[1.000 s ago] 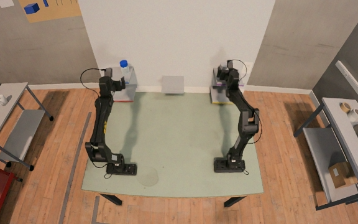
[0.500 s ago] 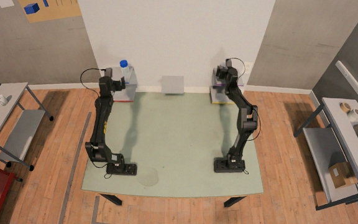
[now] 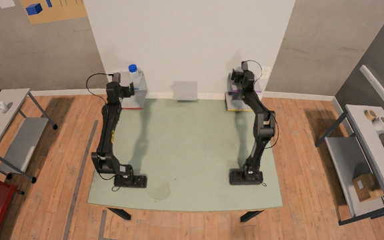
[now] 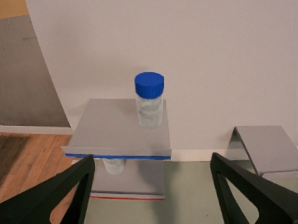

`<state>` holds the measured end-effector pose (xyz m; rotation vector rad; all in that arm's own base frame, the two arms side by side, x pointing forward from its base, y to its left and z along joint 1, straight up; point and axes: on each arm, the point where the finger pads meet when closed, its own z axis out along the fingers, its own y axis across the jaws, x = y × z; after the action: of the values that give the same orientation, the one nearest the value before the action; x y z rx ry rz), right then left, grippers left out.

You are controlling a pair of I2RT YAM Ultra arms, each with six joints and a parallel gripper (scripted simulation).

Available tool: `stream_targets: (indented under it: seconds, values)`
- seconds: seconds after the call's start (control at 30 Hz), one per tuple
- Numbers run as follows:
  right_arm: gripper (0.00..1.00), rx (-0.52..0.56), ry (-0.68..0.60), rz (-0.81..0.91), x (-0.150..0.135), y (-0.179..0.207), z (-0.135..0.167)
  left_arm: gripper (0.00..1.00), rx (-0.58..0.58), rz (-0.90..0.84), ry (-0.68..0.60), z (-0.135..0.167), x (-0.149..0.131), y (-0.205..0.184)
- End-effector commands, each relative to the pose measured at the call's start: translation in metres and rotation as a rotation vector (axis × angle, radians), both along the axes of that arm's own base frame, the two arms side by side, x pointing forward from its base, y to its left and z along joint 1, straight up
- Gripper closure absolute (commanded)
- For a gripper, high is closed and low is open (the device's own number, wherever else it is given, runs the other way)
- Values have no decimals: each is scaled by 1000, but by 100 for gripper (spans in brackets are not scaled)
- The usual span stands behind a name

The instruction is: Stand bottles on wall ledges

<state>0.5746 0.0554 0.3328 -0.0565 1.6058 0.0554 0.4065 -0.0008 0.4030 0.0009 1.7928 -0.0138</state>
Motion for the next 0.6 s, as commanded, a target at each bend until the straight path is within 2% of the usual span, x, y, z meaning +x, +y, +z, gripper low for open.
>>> stream_targets:
  seconds: [0.0, 0.1, 0.17, 0.27, 0.3, 0.37, 0.4, 0.47, 0.5, 0.57]
  values:
    - [6, 0, -63, -3, -1, -5, 31, 0, -2, 1, -16, 10, -2, 1]
    - [6, 0, -63, -3, -1, -5, 31, 0, -2, 1, -16, 10, -2, 1]
    - [28, 0, -63, -3, -1, -5, 31, 0, -2, 1, -16, 10, -2, 1]
    - [28, 0, -63, -3, -1, -5, 31, 0, -2, 1, -16, 10, -2, 1]
    - [32, 4, -52, -3, -1, -3, 25, 0, -2, 1, -16, 10, -2, 1]
    - [32, 4, -52, -3, -1, -3, 25, 0, -2, 1, -16, 10, -2, 1]
    - [36, 4, -52, -3, -1, -3, 25, 0, -2, 1, -16, 10, -2, 1]
    - [36, 4, -52, -3, -1, -3, 25, 0, -2, 1, -16, 10, -2, 1]
    - [40, 4, -52, -3, -1, -3, 25, 0, -2, 1, -16, 10, -2, 1]
    - [40, 5, -63, -4, -1, -2, 31, 0, -2, 1, -16, 10, -2, 1]
